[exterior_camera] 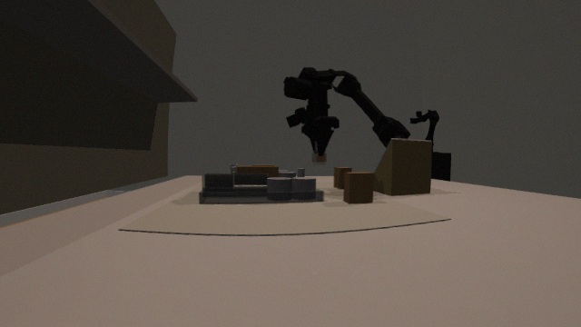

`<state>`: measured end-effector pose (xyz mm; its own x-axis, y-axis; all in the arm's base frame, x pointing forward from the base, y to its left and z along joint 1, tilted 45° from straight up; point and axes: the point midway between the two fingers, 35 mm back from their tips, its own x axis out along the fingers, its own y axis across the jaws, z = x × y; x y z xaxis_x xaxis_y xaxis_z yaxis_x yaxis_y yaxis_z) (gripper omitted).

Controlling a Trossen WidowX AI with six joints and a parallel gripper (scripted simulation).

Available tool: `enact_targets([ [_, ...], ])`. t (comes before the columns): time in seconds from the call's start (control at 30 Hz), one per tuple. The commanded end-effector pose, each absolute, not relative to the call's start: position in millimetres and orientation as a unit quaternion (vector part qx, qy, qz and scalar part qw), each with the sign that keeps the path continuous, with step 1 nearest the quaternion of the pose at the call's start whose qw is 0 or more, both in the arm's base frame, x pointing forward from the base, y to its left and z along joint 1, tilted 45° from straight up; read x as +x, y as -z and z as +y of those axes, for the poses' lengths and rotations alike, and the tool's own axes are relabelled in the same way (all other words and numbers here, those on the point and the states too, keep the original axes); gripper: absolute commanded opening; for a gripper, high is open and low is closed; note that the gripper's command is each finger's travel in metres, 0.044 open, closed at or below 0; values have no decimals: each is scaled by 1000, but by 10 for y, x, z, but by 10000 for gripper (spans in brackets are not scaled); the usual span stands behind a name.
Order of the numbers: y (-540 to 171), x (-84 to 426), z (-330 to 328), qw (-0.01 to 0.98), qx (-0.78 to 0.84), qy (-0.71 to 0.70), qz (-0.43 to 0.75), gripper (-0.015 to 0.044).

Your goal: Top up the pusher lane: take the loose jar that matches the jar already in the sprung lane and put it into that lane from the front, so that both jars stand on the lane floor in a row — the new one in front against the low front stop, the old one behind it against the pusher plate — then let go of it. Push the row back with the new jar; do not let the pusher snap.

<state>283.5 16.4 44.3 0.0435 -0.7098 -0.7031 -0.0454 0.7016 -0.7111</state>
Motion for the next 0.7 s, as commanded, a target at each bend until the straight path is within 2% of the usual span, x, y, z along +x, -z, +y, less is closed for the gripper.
enact_targets([
  [0.0,-599,2855,286,670,-285,254,636,0],
  [0.67,-164,2913,-102,658,-314,227,646,0],
])
